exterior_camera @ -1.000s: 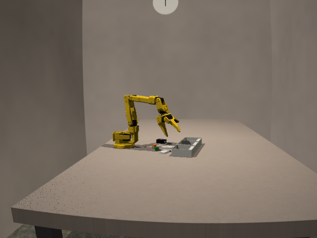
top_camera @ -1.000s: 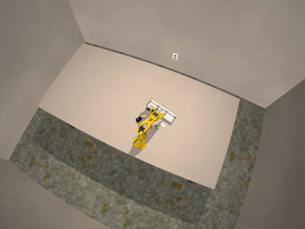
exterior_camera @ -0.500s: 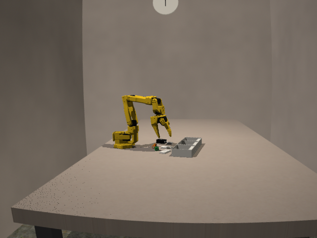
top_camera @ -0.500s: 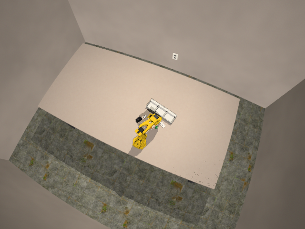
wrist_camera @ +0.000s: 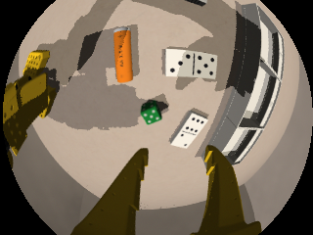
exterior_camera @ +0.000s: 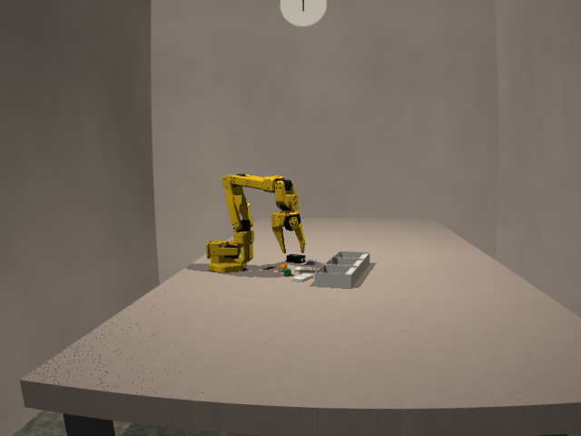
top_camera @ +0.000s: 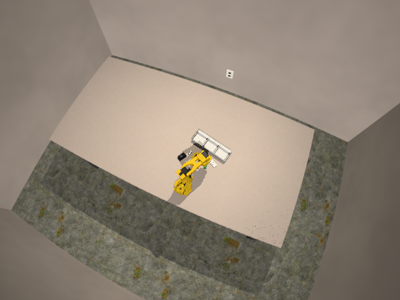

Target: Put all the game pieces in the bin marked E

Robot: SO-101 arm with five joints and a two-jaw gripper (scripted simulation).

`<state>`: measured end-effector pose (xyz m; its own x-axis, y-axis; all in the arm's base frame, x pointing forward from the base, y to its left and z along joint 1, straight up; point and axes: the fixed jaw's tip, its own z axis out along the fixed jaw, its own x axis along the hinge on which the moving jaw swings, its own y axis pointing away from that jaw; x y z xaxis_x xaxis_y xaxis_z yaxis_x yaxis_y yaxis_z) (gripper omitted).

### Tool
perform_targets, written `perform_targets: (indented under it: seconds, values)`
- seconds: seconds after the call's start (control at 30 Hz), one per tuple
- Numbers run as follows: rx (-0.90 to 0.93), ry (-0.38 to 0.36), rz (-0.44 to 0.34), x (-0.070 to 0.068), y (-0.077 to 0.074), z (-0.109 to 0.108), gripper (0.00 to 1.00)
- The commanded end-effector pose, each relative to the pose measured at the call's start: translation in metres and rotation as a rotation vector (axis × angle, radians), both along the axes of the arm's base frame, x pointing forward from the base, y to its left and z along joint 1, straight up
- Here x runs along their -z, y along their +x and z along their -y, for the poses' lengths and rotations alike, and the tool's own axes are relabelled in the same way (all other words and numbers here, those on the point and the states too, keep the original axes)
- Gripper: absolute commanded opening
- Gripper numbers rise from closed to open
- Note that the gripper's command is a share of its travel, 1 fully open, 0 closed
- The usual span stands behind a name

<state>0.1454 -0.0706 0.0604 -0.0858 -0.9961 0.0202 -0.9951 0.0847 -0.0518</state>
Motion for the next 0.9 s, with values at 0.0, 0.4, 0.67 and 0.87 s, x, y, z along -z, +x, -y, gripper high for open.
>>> perform_targets:
  seconds: [0.0,0.4,0.67,0.87]
  values:
    - [-0.02,-0.011,0.022,-0.0055,-0.0011,0.0017,0.23]
    - [-0.034,-0.01,0.016,-0.0053,-0.0025,0.0018,0.23]
    - [-0.039,0.012,-0.028,-0.0021,-0.0088,0.0012,0.23]
    - [-0.039,0.012,-0.028,-0.0021,-0.0088,0.0012,0.23]
